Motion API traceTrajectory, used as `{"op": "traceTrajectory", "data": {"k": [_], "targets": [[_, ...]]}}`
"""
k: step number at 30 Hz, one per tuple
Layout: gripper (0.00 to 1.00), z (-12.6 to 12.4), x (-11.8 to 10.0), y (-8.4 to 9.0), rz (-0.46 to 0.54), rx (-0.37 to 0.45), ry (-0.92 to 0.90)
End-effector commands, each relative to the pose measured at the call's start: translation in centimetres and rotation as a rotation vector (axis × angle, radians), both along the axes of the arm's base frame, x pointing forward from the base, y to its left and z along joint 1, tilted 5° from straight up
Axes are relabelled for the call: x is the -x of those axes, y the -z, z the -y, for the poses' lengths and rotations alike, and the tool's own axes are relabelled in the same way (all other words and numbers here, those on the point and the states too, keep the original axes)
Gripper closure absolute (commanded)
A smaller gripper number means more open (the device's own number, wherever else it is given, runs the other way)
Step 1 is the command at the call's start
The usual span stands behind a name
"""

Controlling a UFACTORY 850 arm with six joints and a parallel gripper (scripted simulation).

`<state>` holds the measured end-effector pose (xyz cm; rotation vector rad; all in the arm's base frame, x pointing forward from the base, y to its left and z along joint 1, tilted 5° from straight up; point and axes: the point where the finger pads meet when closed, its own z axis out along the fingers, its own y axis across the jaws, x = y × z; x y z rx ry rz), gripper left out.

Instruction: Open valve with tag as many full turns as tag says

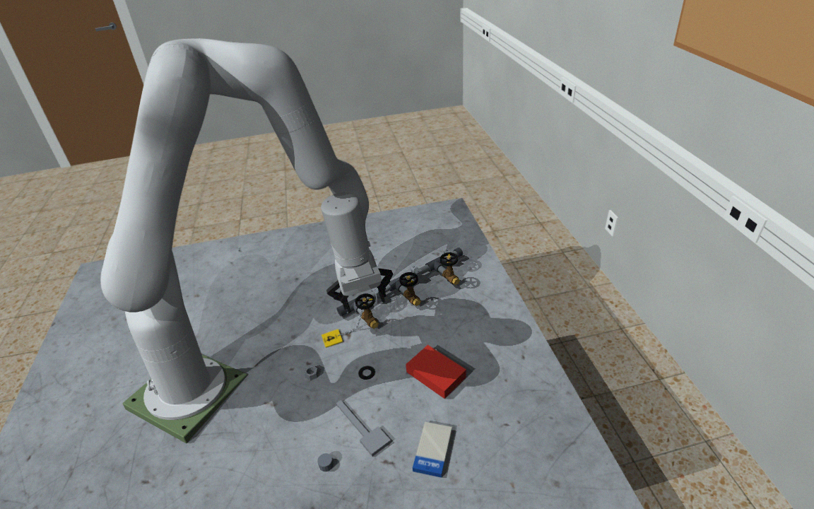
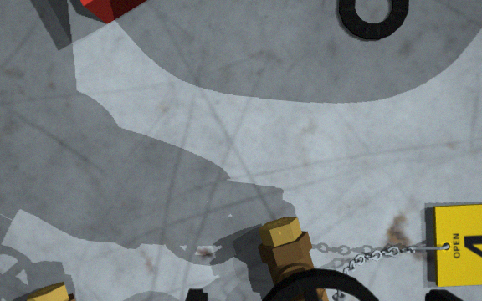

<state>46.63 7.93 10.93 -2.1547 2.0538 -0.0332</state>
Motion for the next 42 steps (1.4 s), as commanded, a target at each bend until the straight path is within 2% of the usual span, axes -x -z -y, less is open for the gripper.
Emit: {"op": "traceTrajectory", "data": {"k": [1,7,8,42], "targets": [[0.0,-0.03,-0.09,-0.09,-0.008,0.013,0.002],[0.0,-0.03,-0.09,-0.09,-0.008,0.013,0.002],[1.0,-0.03,-0.09,-0.09,-0.008,0.013,0.002],[1.0,-0.03,-0.09,-0.09,-0.003,0.019,-0.043]]}}
